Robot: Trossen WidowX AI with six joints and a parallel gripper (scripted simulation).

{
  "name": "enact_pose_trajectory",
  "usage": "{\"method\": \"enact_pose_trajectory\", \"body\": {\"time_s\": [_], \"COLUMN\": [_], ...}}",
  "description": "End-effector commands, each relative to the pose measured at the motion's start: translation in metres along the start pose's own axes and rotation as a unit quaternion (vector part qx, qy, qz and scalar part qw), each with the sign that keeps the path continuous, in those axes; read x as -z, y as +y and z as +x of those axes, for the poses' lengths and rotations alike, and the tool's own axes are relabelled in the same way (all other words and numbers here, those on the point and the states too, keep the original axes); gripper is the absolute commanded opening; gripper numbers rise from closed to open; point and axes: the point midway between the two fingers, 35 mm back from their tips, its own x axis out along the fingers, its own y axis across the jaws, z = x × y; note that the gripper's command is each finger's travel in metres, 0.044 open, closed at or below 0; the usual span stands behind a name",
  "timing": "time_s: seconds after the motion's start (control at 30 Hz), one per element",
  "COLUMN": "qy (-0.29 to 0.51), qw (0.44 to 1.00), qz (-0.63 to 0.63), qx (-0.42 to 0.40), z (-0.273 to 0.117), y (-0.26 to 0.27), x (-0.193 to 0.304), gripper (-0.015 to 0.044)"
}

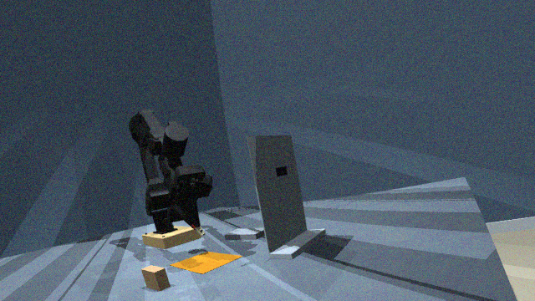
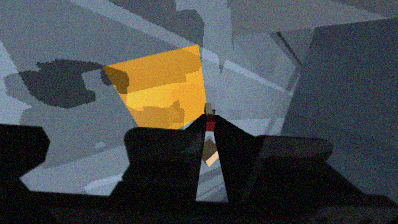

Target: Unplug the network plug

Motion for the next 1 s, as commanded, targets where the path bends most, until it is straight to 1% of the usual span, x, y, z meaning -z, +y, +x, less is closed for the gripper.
{"method": "enact_pose_trajectory", "body": {"time_s": [0.0, 0.97], "qy": [-0.003, -0.003], "qw": [1.000, 1.000], "qz": [0.004, 0.004], "qx": [-0.005, -0.005], "z": [0.001, 0.041], "y": [0.001, 0.029], "x": [0.000, 0.000], "gripper": [0.0000, 0.0000]}}
